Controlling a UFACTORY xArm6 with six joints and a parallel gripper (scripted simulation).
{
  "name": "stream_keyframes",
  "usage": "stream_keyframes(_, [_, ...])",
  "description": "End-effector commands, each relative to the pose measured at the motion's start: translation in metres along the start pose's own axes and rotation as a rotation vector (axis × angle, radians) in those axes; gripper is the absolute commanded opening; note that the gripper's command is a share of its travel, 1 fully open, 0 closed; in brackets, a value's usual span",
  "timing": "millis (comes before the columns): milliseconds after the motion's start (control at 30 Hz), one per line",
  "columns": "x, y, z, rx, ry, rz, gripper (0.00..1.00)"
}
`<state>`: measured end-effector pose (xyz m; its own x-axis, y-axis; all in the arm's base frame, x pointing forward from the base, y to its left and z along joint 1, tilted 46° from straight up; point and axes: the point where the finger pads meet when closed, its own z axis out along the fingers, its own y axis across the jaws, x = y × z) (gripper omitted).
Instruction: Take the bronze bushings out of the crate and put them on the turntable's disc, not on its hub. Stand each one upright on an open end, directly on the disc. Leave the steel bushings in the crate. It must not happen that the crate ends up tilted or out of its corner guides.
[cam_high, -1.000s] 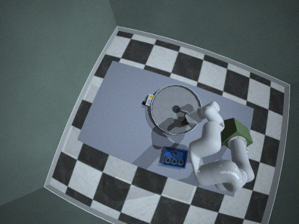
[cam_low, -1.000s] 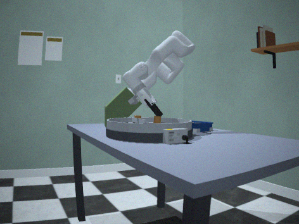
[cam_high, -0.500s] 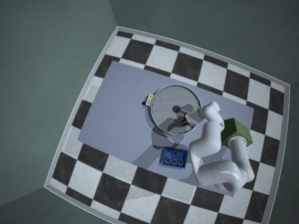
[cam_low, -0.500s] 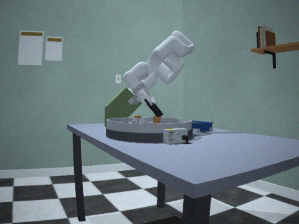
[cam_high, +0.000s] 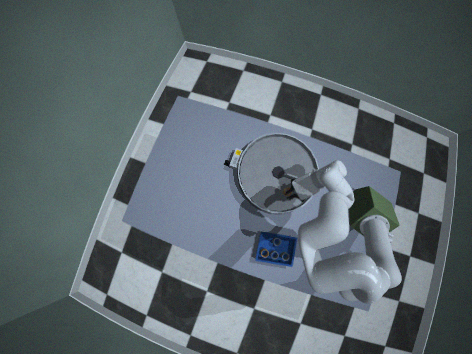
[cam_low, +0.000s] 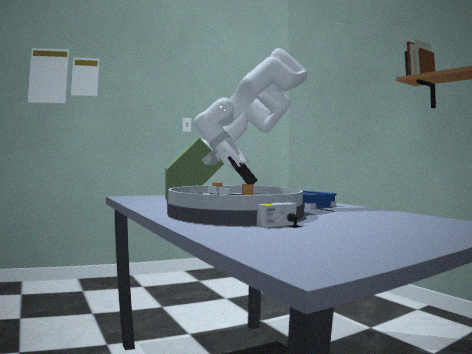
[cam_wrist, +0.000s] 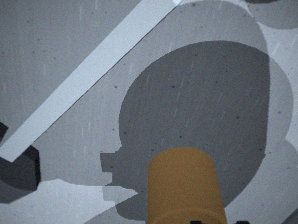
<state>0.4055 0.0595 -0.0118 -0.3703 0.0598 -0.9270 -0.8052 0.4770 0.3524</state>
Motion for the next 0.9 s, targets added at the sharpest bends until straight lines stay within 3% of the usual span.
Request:
stream_keyframes(0, [-0.001,-0.001,0.0,0.001,0.0,-0.002,0.17])
stream_keyframes(500, [-0.001,-0.001,-0.001,0.001,0.0,-0.002,0.17])
stream_keyframes(867, [-0.023,0.0,-0.026,0.001,0.0,-0.002,0.17])
